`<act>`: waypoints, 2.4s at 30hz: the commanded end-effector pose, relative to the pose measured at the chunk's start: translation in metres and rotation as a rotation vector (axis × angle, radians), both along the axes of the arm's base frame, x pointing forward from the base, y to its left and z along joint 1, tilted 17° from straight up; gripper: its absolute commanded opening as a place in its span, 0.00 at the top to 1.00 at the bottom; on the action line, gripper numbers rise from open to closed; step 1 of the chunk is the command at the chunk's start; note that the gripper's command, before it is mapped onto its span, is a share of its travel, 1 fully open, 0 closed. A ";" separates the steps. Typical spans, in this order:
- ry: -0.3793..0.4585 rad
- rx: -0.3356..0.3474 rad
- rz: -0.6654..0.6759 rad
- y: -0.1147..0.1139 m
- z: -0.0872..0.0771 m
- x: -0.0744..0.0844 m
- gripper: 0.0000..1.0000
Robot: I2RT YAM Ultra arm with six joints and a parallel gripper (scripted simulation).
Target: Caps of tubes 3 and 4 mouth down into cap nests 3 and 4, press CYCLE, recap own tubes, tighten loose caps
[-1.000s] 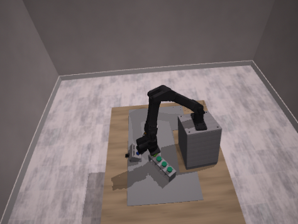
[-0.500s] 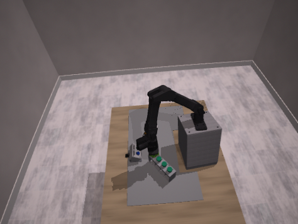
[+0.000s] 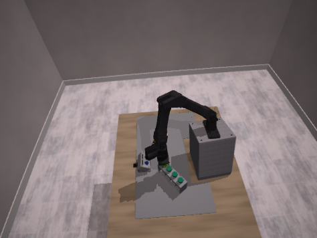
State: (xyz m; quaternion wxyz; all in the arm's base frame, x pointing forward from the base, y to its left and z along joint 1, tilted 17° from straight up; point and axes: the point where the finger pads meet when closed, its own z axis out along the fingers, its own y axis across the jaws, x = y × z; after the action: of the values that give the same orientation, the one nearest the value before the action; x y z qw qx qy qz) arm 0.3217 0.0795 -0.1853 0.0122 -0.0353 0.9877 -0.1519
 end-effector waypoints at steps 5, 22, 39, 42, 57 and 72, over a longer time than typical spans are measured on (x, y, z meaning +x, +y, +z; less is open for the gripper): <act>0.074 -0.006 0.288 0.003 0.004 0.004 0.51; 0.200 -0.024 0.693 0.003 0.005 0.004 0.51; 0.200 -0.024 0.693 0.003 0.005 0.004 1.00; 0.170 -0.020 0.598 0.003 0.005 0.004 1.00; 0.042 -0.001 0.185 0.002 0.004 0.004 1.00; -0.033 0.009 -0.056 0.002 0.004 0.004 1.00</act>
State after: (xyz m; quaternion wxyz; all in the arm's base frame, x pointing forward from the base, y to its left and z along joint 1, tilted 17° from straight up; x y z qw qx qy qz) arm 0.3205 0.0788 -0.1855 0.0128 -0.0235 0.9879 -0.1527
